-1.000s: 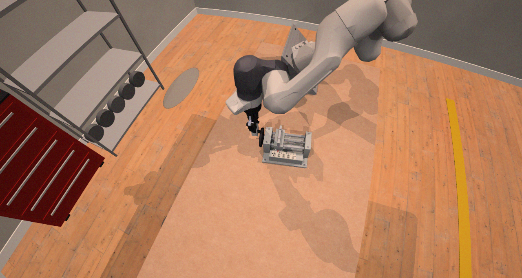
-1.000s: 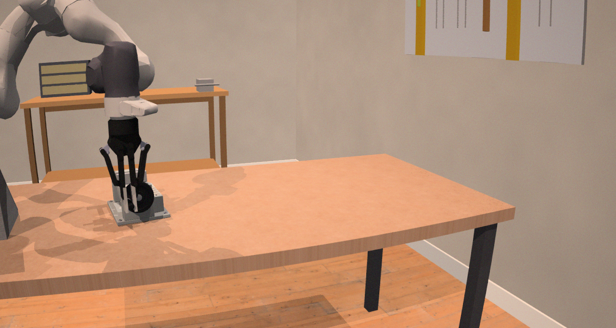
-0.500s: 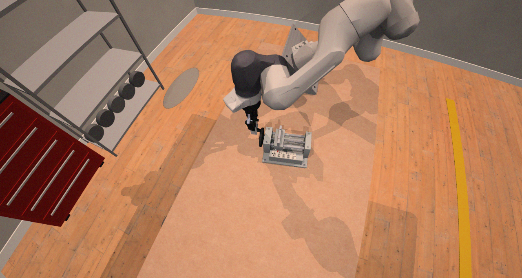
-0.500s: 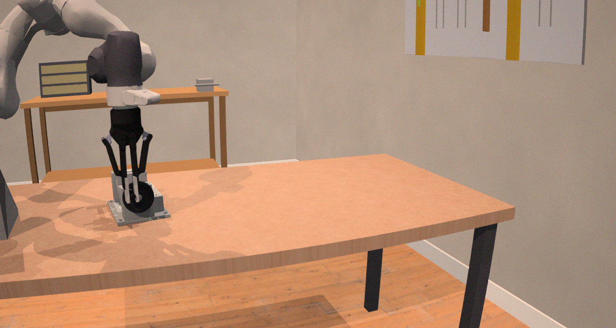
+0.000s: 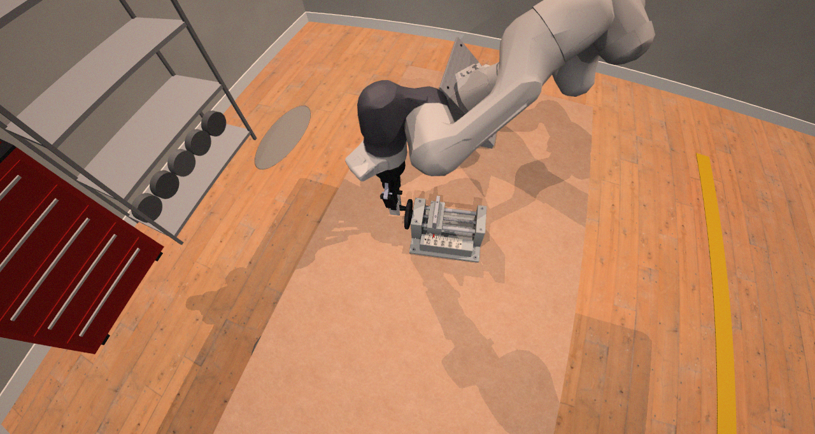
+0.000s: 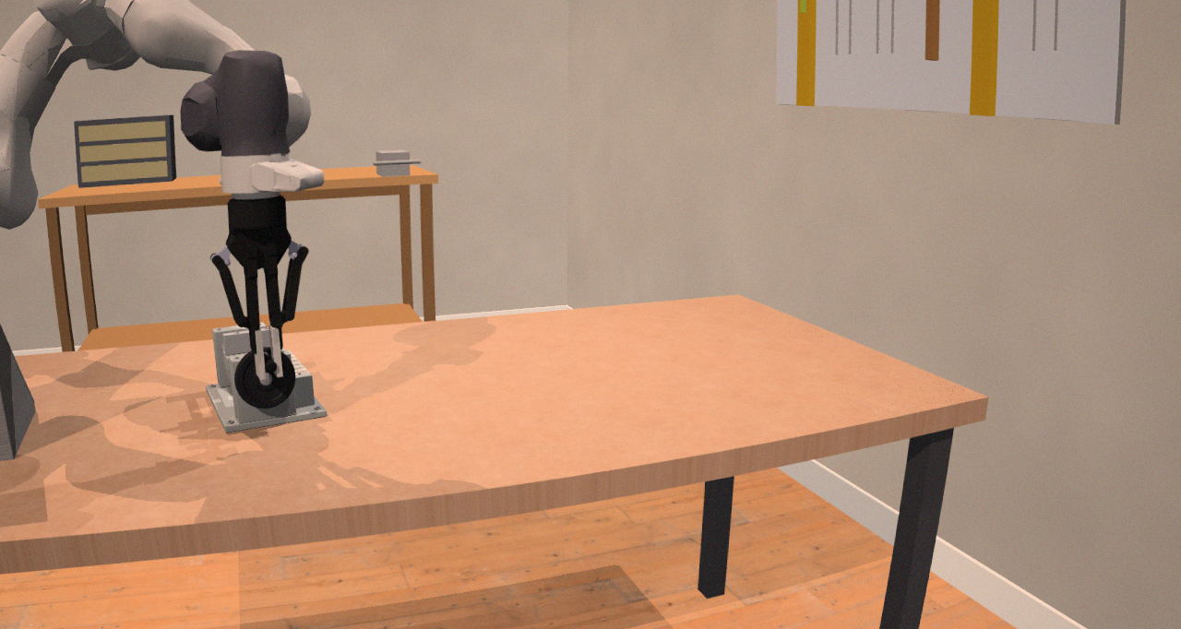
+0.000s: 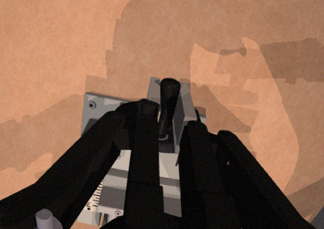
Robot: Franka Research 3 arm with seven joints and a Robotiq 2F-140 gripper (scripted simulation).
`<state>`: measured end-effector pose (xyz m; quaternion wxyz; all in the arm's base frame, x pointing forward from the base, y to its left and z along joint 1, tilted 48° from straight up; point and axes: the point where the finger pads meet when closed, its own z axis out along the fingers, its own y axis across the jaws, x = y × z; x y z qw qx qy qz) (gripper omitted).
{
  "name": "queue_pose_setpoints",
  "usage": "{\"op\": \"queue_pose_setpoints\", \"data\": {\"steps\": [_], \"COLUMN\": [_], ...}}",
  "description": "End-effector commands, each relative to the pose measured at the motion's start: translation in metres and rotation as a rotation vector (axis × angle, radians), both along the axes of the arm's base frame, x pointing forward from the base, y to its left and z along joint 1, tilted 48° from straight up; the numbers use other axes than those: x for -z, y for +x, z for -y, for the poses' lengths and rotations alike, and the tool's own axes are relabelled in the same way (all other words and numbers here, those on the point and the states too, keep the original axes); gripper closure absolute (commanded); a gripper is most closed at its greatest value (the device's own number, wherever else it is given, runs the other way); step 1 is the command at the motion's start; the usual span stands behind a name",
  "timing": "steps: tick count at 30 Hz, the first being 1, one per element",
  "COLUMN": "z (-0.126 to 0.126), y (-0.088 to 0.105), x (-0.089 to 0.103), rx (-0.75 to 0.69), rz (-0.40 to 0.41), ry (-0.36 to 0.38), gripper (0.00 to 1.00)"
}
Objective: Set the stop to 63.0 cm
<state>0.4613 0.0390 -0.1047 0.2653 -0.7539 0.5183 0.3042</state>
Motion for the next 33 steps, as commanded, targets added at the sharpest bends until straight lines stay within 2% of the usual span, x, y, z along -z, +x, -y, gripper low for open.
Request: {"op": "queue_pose_setpoints", "data": {"steps": [1,10,18,23,33], "z": [-0.004,-0.012,-0.029,-0.04,-0.045], "y": [0.006,0.016,0.023,0.017,0.002], "x": [0.001,0.004,0.016,0.028,0.037], "rx": [0.004,0.004,0.004,0.004,0.004], "rz": [-0.007,-0.007,-0.007,-0.007,-0.007], "ry": [-0.003,-0.003,-0.003,-0.003,-0.003], "gripper": [0.96,0.96,0.96,0.96,0.96]}}
